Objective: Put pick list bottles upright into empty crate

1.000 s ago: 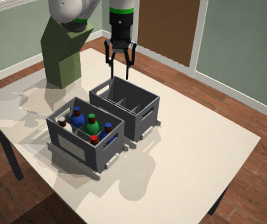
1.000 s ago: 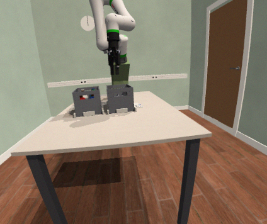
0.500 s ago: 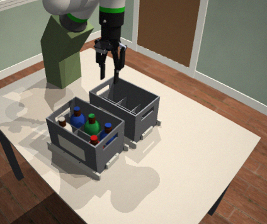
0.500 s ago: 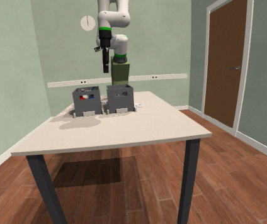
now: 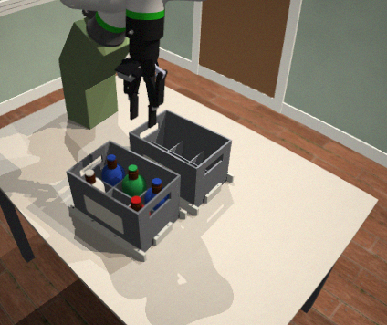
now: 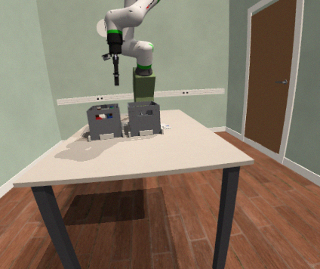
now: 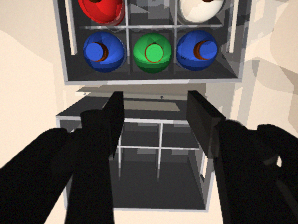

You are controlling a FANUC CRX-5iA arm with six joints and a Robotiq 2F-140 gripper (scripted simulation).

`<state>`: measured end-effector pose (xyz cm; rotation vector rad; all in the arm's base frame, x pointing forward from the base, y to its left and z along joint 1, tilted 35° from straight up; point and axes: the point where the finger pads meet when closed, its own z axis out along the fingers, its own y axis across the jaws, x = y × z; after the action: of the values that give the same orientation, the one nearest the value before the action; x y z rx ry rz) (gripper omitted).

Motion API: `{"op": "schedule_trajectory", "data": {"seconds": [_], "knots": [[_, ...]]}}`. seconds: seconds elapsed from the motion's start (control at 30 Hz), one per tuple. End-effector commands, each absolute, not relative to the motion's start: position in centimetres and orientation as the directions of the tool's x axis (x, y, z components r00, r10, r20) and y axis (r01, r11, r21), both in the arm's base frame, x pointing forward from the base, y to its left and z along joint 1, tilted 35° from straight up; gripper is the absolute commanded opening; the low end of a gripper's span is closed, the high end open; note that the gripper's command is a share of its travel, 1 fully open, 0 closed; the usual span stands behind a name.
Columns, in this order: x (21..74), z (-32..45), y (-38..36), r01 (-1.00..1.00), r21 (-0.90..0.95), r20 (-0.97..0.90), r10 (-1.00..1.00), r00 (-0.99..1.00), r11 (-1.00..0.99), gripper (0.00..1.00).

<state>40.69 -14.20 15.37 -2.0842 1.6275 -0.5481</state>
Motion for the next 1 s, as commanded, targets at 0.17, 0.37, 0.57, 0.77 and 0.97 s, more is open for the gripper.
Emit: {"op": "schedule_trajectory", "data": {"seconds": [0.17, 0.37, 0.57, 0.77, 0.97], "knots": [[41.0, 16.1, -18.9, -0.795, -0.567, -0.004, -0.964, 0.266, -0.217, 0.44], [41.2, 16.6, -21.8, -0.795, -0.567, -0.004, -0.964, 0.266, -0.217, 0.44], [41.3, 16.9, -23.8, -0.795, -0.567, -0.004, -0.964, 0.266, -0.217, 0.44], [41.3, 17.1, -24.4, -0.795, -0.567, -0.004, -0.964, 0.266, -0.217, 0.44], [41.3, 17.1, -24.4, -0.795, -0.567, -0.004, -0.964, 0.266, -0.217, 0.44]]}}
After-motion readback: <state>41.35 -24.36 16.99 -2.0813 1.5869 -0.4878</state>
